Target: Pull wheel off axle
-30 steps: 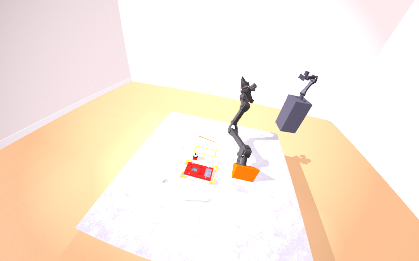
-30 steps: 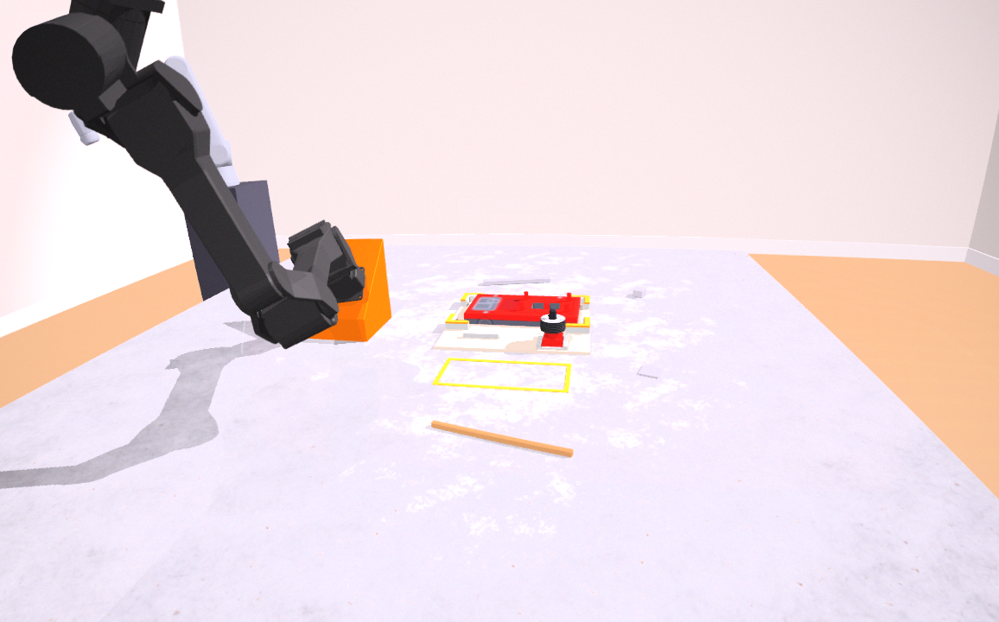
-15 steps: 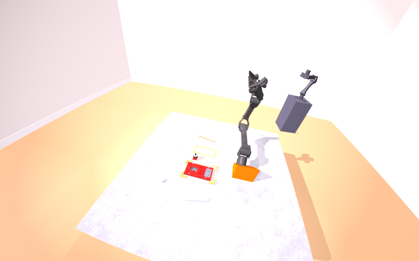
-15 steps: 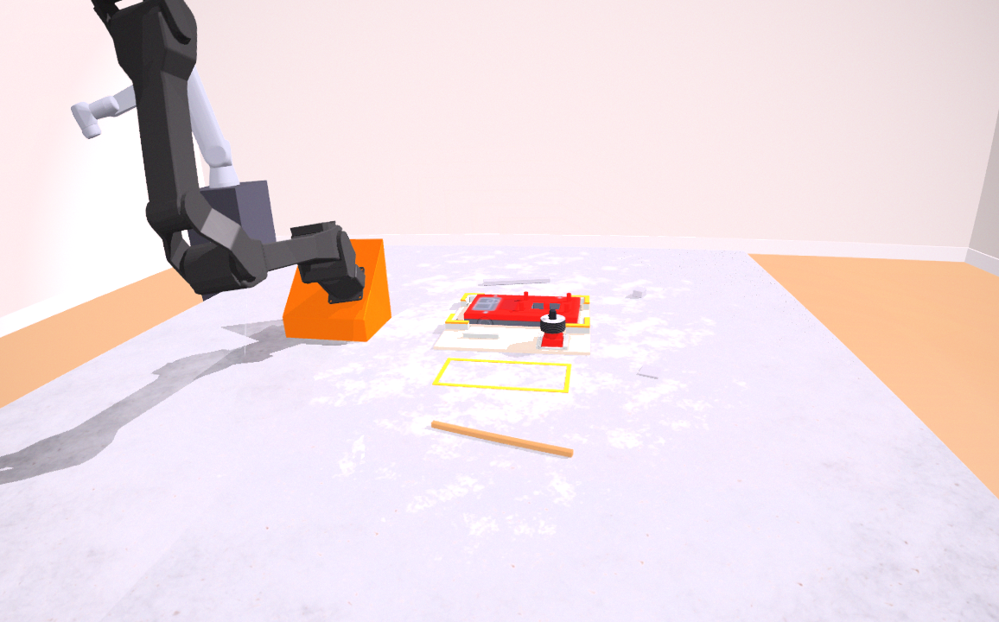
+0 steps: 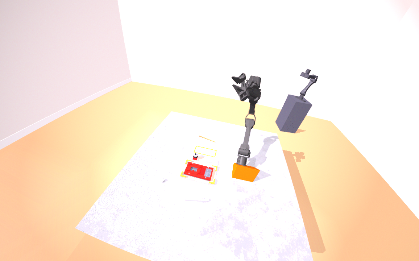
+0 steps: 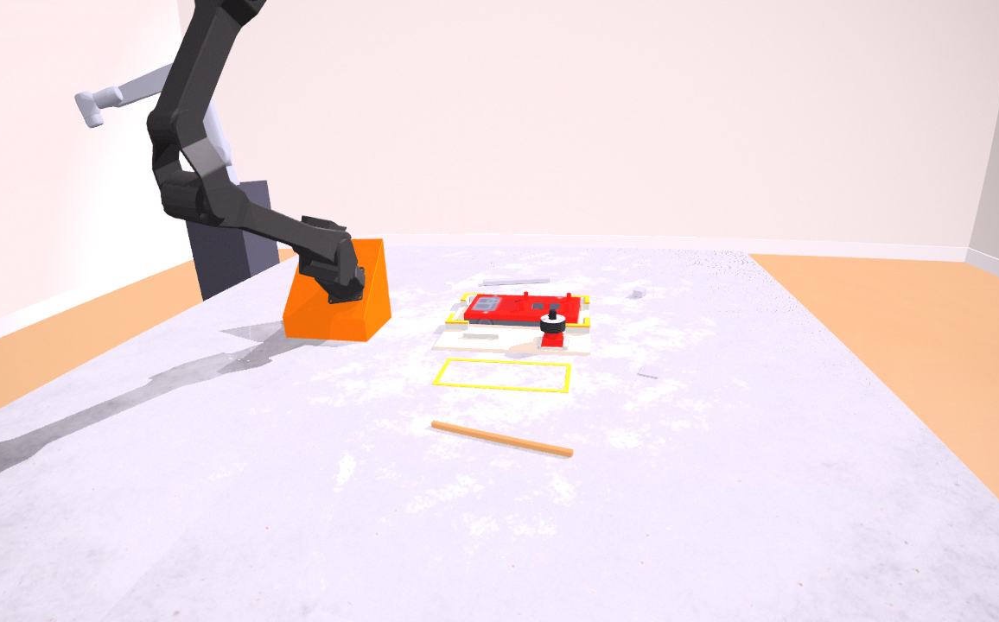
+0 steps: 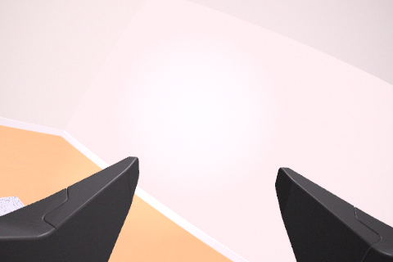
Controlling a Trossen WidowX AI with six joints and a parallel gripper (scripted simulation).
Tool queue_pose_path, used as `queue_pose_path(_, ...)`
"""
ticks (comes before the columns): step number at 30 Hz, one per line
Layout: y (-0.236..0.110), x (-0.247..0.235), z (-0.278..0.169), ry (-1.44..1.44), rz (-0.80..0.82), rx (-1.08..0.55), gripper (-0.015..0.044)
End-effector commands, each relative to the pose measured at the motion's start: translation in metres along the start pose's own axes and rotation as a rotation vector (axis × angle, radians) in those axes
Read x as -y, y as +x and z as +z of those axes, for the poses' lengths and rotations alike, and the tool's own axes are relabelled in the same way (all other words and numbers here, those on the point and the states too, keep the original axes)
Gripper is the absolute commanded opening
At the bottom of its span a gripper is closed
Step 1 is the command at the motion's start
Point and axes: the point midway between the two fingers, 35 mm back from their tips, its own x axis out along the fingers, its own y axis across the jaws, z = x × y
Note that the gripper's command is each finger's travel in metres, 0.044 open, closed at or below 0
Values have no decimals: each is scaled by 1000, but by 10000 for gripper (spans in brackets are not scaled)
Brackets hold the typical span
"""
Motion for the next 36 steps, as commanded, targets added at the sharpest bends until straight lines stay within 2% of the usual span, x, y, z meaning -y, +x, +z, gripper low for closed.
queue_pose_path(1,34,-29,-26,39,64,-130,300)
queue_pose_path(9,91,-87,-105,150,172,-458,300)
queue_pose_path(16,117,-128,-187,294,195,-757,300)
queue_pose_path(25,121,-163,-268,426,184,-1045,300)
queue_pose_path(36,87,-209,-379,574,143,-1505,300)
